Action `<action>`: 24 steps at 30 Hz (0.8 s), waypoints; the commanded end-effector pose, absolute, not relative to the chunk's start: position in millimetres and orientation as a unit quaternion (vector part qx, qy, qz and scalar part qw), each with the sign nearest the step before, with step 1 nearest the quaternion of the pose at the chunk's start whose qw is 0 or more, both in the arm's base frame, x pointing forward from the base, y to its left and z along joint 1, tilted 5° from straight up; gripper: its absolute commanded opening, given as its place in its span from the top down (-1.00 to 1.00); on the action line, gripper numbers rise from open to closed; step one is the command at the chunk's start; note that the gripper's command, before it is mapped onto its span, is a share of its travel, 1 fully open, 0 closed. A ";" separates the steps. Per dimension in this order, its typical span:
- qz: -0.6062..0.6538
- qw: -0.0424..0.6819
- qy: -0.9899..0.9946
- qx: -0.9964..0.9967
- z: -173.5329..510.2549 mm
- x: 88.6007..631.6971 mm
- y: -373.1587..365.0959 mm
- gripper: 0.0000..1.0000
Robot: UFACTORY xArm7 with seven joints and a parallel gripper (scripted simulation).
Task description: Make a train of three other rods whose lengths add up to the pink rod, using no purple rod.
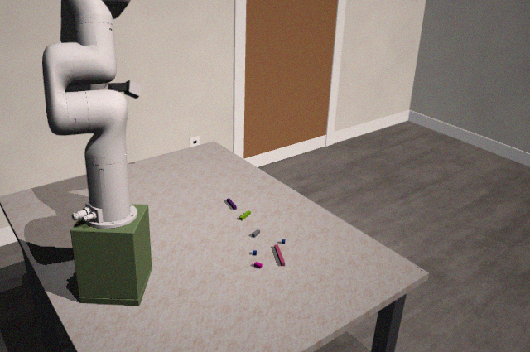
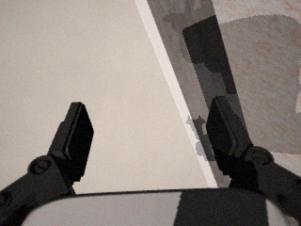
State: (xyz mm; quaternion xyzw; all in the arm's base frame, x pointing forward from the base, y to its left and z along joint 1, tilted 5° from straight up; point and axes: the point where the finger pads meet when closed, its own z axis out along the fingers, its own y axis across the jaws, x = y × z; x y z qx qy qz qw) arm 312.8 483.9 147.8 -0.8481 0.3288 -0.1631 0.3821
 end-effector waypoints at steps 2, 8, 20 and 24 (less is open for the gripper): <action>-0.163 0.384 0.329 -0.847 149.8 313.2 484.8 -1.00; -0.163 0.384 0.329 -0.847 149.8 313.2 484.8 -1.00; -0.163 0.384 0.330 -0.847 149.3 314.7 483.9 -1.00; -0.163 0.379 0.344 -0.844 144.5 329.7 474.6 -1.00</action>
